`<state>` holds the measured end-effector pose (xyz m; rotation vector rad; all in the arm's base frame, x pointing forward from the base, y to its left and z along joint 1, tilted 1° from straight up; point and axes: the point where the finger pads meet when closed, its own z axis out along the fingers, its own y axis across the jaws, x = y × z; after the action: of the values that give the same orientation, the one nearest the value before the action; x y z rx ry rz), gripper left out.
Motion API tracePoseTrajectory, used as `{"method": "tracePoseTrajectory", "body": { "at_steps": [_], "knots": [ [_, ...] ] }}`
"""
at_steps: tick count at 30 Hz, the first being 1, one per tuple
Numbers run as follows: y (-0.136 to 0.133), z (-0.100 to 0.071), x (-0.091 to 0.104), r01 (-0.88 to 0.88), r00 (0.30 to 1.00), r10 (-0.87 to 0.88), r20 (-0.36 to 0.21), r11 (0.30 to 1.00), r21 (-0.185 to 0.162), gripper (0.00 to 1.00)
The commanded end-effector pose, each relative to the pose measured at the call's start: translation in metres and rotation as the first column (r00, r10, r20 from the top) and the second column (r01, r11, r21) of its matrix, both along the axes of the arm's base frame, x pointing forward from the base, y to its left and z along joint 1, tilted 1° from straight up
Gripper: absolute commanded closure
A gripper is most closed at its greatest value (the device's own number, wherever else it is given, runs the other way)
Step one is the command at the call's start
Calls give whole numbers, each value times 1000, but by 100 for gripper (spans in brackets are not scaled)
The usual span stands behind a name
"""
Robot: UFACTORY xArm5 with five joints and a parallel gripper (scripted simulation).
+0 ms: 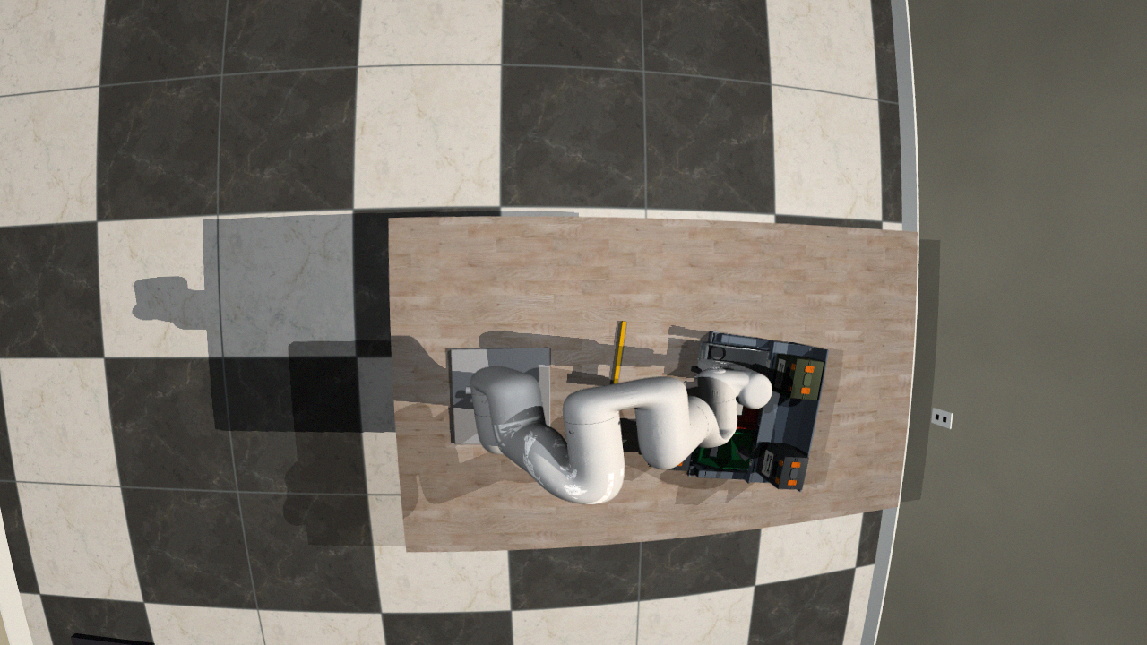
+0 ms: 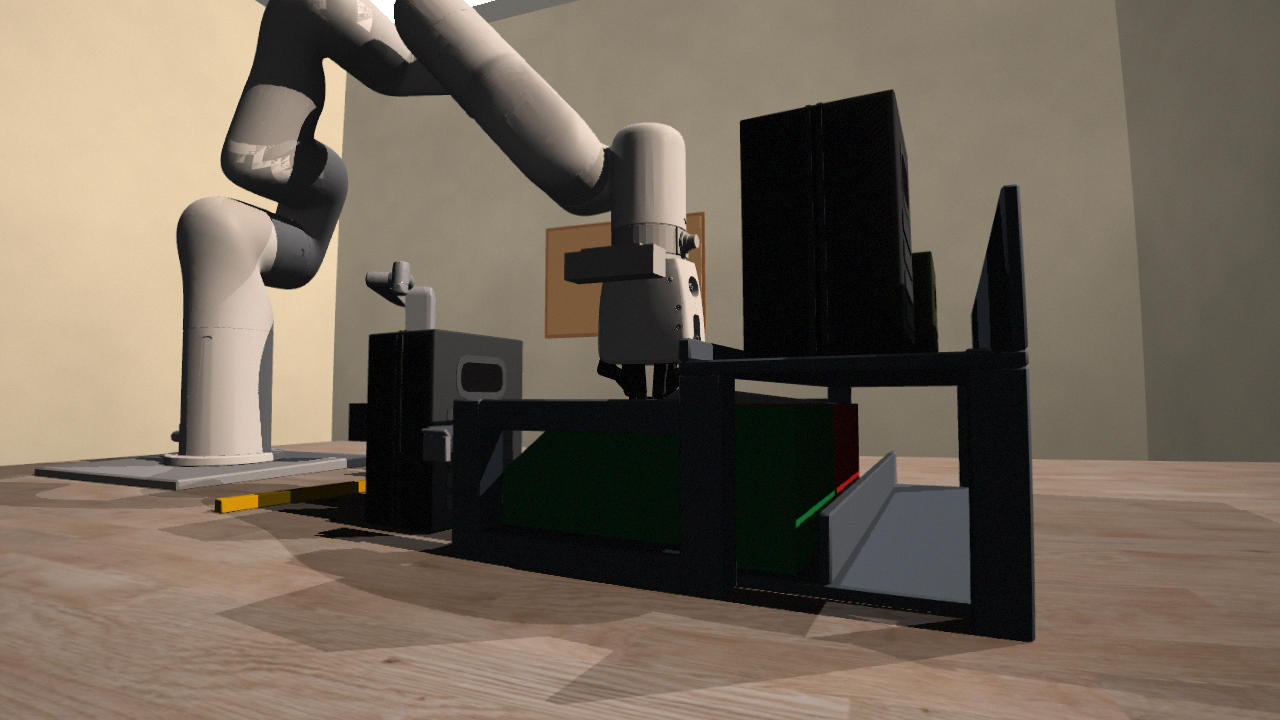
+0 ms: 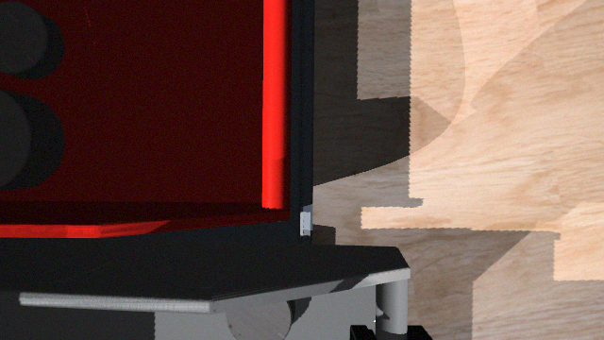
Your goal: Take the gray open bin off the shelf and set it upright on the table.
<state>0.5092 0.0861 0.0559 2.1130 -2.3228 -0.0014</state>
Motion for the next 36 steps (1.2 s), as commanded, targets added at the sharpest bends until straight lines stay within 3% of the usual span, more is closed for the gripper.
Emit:
{"method": "tracePoseTrajectory", "body": {
  "at_steps": [1, 36],
  "knots": [
    [1, 2, -5, 0, 1000, 0, 7, 1000, -13, 100],
    [6, 1, -61, 0, 1000, 0, 6, 1000, -13, 100]
  ]
}}
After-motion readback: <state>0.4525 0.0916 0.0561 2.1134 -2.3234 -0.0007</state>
